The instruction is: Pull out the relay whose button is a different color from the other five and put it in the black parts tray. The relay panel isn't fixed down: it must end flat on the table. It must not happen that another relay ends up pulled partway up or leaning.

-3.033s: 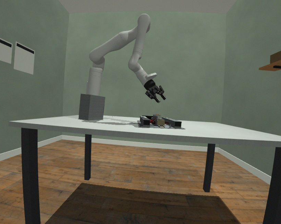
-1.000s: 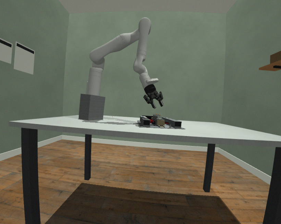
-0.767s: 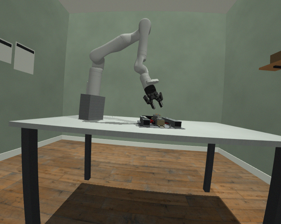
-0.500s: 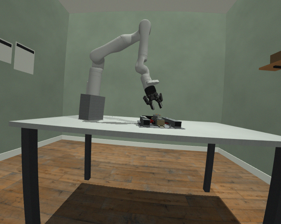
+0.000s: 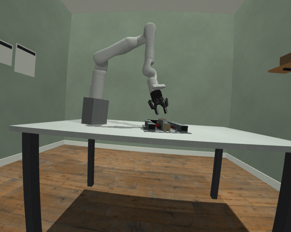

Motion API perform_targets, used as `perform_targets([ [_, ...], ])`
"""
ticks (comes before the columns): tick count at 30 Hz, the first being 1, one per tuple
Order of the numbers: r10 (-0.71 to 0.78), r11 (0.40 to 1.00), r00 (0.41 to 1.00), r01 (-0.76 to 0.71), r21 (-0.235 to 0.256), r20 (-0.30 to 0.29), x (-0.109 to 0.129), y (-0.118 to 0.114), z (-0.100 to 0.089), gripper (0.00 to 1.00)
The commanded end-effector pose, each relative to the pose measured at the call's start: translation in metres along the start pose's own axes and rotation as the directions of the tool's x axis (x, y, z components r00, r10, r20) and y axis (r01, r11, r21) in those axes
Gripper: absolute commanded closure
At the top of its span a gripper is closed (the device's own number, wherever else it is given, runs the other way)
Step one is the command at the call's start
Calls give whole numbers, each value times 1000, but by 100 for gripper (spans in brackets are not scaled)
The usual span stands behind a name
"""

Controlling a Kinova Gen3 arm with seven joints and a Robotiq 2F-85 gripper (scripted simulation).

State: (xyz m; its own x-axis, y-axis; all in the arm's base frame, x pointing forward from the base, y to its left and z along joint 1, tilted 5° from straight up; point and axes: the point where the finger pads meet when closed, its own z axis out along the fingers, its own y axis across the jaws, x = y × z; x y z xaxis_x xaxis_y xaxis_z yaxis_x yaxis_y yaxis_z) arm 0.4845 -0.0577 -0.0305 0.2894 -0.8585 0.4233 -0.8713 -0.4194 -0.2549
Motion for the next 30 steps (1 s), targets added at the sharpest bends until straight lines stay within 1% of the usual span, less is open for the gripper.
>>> perform_targets([
  [1,12,1000,1000,-12,-19,8,-3,0,0,39],
  [7,33,998,999,-32,-48,25,-11,-1,0,39],
  [9,33,998,999,-32,-48,25,-11,-1,0,39],
  [24,89,990,994,-80,-113,71,-33,-8,-5,39],
  [26,89,990,994,-80,-113,71,-33,-8,-5,39],
  [30,103,988,991,-92,-128,84,-39,-10,-7,39],
])
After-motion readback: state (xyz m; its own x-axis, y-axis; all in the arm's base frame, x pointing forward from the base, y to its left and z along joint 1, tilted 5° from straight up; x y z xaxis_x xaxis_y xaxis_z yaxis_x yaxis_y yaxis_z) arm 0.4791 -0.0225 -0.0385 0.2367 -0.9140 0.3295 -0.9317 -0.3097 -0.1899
